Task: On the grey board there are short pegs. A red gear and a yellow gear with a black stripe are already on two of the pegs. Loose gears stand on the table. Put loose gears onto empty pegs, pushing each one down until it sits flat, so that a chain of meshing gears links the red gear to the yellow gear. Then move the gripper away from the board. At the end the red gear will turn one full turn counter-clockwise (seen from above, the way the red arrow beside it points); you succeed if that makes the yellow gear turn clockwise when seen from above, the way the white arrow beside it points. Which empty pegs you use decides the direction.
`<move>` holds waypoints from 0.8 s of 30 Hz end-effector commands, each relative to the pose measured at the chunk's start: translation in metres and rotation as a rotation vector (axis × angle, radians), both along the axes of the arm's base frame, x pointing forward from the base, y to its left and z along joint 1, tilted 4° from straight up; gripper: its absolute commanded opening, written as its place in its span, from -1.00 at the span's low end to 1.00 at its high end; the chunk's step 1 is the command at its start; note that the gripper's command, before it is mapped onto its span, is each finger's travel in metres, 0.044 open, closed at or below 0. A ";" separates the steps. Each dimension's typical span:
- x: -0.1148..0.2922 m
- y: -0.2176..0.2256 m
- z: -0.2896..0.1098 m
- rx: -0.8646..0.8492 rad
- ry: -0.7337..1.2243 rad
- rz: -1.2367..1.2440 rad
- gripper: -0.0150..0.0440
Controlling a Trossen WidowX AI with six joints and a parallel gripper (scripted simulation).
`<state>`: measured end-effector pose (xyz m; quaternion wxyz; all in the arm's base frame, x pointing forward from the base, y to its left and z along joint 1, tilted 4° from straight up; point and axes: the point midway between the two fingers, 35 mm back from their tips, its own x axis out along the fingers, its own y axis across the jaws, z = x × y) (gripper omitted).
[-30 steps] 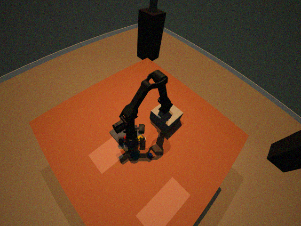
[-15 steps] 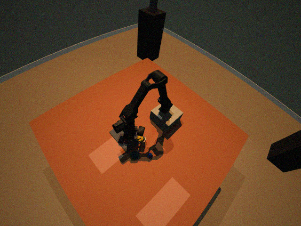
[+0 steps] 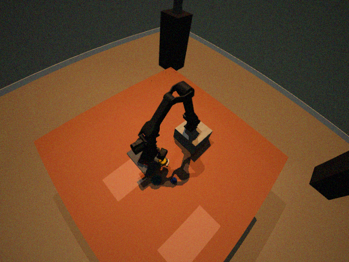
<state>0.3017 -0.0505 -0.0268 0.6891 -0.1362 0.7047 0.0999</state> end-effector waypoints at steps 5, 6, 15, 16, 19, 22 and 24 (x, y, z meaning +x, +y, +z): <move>0.001 0.000 -0.002 0.000 0.014 0.172 -0.49; 0.001 0.000 -0.002 0.001 0.016 0.200 -0.49; -0.002 0.001 -0.002 0.004 0.029 0.437 -0.49; -0.002 0.000 -0.002 0.005 0.030 0.451 -0.49; -0.002 -0.001 -0.002 0.005 0.030 0.451 -0.49; -0.001 -0.001 -0.003 0.004 0.028 0.418 -0.49; 0.000 -0.001 -0.003 0.004 0.026 0.387 -0.49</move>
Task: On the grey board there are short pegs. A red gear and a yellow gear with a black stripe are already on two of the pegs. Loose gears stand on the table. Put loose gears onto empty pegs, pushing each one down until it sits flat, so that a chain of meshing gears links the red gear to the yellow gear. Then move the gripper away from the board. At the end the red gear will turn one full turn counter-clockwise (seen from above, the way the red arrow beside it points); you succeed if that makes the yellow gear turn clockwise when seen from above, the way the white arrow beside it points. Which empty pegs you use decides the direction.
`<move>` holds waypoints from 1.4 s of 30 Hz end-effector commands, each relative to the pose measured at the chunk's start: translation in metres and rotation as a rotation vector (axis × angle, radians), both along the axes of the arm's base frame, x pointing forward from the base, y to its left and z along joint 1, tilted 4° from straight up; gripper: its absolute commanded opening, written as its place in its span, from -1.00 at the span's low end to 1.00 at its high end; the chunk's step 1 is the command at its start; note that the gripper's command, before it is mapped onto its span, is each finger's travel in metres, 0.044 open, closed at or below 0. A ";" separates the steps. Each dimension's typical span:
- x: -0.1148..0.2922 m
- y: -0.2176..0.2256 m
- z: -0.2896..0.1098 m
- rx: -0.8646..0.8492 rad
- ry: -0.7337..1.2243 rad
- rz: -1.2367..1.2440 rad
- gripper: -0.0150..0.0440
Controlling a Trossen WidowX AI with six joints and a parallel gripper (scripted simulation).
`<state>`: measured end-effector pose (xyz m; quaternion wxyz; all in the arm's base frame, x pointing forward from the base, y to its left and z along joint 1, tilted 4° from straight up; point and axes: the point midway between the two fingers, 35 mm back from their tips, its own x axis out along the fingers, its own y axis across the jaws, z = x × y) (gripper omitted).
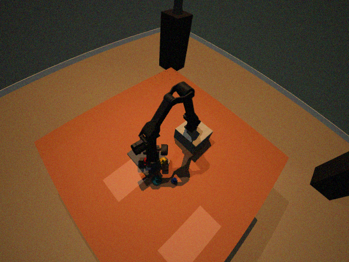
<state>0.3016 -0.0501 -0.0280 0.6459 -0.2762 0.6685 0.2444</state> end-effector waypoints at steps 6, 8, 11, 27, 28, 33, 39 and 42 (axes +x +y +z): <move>0.001 0.000 -0.002 -0.006 -0.005 -0.174 -0.49; 0.000 0.000 -0.002 -0.007 -0.008 -0.225 -0.49; 0.000 0.001 -0.002 -0.008 -0.012 -0.304 -0.49; 0.001 -0.001 -0.003 -0.009 -0.015 -0.351 -0.49; 0.001 0.000 -0.003 -0.008 -0.013 -0.324 -0.49; 0.000 0.000 -0.001 -0.007 -0.009 -0.255 -0.22; -0.001 0.000 0.004 -0.007 -0.007 -0.216 -0.02; 0.000 0.000 0.017 -0.006 -0.007 -0.216 -0.02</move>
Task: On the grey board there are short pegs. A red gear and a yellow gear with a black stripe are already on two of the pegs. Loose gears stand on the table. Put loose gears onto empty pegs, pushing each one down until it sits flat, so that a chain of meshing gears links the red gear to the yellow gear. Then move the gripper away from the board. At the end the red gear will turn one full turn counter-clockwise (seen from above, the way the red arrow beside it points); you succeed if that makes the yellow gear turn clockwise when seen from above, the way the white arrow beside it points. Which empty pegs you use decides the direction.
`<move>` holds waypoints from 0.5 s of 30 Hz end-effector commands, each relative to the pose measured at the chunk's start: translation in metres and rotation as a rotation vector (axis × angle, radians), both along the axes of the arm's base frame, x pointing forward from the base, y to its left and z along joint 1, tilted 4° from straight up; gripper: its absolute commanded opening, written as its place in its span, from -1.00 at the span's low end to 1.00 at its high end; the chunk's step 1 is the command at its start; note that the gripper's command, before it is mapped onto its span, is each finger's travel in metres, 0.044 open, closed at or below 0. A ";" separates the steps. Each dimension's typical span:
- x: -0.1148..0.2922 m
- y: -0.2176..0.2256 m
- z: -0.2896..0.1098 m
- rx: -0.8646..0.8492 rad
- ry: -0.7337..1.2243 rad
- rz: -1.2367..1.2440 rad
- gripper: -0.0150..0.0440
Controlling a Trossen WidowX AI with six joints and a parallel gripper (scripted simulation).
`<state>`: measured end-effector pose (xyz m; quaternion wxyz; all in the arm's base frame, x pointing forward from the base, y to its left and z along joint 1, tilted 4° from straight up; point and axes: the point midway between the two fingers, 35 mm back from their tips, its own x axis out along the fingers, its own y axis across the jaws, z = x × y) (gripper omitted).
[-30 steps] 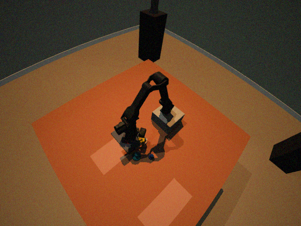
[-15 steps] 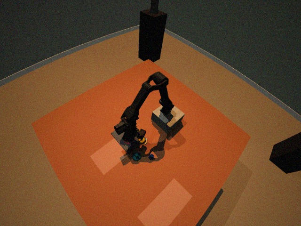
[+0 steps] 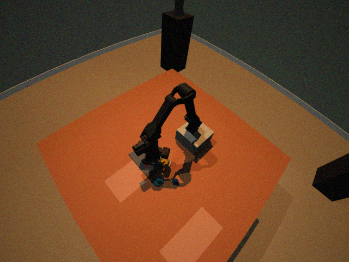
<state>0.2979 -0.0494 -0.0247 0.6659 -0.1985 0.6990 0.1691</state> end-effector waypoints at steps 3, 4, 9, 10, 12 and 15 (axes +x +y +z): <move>0.004 0.001 0.036 -0.004 -0.016 0.012 -0.02; 0.004 0.001 0.042 -0.004 -0.016 0.012 -0.02; 0.005 0.003 0.035 -0.002 -0.015 -0.002 0.07; 0.006 0.008 0.035 -0.002 -0.017 -0.031 0.16; 0.012 0.027 0.034 -0.003 -0.023 -0.140 0.34; 0.018 0.060 0.033 -0.004 -0.033 -0.322 0.61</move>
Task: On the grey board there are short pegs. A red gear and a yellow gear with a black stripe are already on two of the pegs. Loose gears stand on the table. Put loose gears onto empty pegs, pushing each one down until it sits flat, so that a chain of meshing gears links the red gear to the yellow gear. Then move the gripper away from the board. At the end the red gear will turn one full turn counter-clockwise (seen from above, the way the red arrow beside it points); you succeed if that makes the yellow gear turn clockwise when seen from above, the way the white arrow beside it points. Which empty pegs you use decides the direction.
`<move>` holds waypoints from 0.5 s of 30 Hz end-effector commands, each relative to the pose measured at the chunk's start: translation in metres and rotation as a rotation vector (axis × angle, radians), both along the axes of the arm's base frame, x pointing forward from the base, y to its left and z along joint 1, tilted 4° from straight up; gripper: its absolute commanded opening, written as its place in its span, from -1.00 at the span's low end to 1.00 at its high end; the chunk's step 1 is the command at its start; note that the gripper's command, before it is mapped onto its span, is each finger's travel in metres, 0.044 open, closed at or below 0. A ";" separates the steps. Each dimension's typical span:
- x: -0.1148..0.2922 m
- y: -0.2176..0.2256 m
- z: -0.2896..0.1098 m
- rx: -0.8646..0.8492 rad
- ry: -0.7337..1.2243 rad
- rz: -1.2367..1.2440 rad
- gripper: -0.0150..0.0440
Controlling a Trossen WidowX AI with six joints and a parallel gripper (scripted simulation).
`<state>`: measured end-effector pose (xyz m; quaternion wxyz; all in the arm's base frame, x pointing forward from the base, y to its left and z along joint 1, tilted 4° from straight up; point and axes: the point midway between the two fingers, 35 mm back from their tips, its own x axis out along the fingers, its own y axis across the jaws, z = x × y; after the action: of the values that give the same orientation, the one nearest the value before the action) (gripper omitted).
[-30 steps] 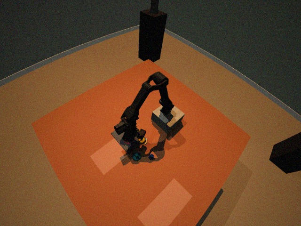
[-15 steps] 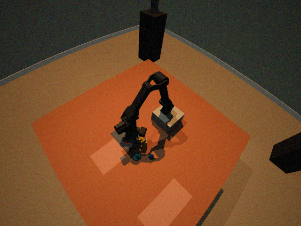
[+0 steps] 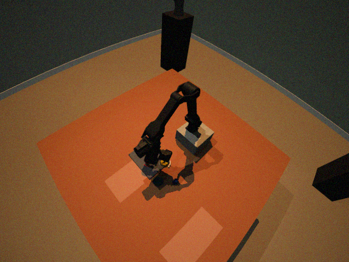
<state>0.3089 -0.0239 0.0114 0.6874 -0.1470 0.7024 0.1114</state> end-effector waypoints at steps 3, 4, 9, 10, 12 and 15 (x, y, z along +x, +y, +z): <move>0.010 0.067 -0.005 0.003 -0.012 -0.352 0.87; 0.011 0.077 -0.006 0.002 -0.016 -0.416 0.96; 0.009 0.120 -0.008 0.002 -0.027 -0.664 1.00; 0.008 0.125 -0.008 0.001 -0.029 -0.698 1.00; 0.006 0.137 -0.009 0.001 -0.031 -0.766 1.00; 0.003 0.155 -0.010 0.000 -0.036 -0.870 1.00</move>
<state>0.3195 0.0677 0.0103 0.7077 0.0378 0.7020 -0.0704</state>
